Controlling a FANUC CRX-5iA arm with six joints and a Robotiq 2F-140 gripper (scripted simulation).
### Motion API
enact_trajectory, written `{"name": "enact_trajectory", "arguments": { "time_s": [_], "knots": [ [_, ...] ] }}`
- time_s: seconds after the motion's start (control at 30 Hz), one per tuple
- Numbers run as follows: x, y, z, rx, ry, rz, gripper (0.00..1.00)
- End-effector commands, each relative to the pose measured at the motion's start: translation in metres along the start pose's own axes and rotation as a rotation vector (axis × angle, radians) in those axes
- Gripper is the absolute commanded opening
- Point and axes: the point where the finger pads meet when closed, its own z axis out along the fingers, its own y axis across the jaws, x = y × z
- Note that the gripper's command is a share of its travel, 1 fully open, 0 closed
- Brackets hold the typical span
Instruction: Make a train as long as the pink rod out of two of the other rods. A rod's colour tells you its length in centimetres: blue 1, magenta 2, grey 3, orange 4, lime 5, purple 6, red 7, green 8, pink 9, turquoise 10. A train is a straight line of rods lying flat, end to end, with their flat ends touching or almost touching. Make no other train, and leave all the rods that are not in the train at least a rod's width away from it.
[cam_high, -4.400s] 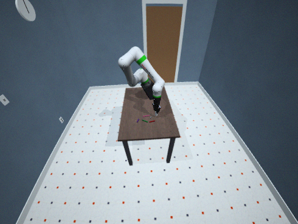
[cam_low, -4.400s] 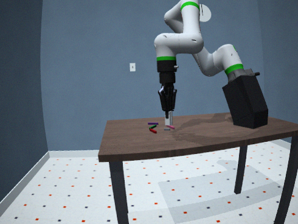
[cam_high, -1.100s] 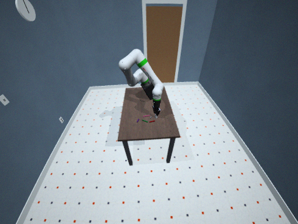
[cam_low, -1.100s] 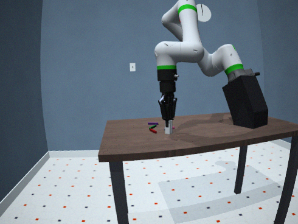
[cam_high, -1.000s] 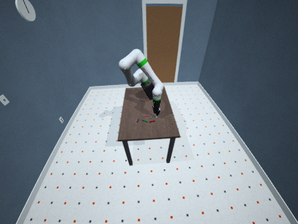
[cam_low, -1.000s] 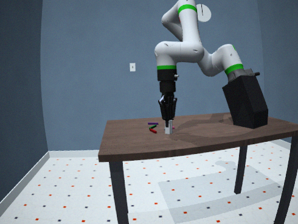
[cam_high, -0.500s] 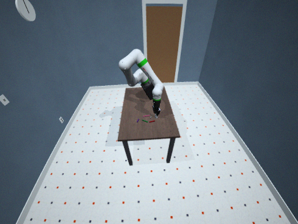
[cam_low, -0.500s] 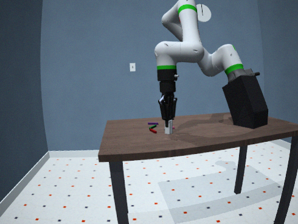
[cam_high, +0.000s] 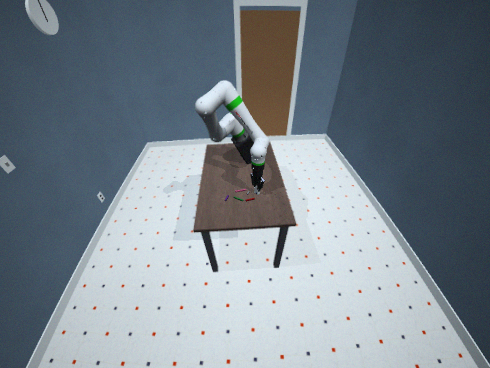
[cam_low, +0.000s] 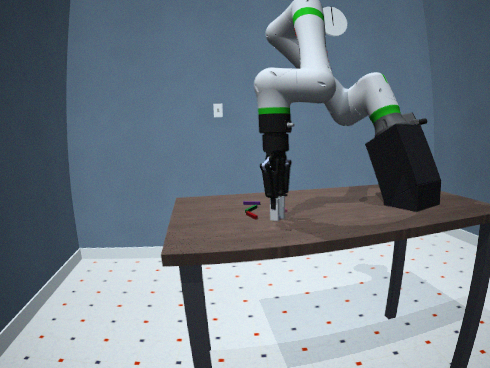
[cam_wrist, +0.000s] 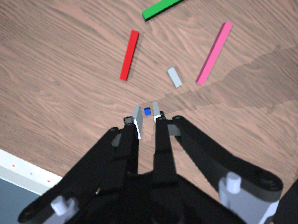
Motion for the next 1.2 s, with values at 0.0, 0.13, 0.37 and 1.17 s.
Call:
{"name": "enact_trajectory", "arguments": {
  "time_s": [0.0, 0.13, 0.37, 1.17],
  "knots": [
    [0.000, 0.000, 0.000, 0.000, 0.000, 0.000, 0.15],
    [0.000, 0.000, -0.001, 0.000, 0.000, 0.000, 0.15],
    [0.000, 0.000, -0.017, 0.000, 0.000, 0.000, 0.15],
    [0.000, 0.000, -0.090, 0.000, 0.000, 0.000, 0.15]
  ]
}}
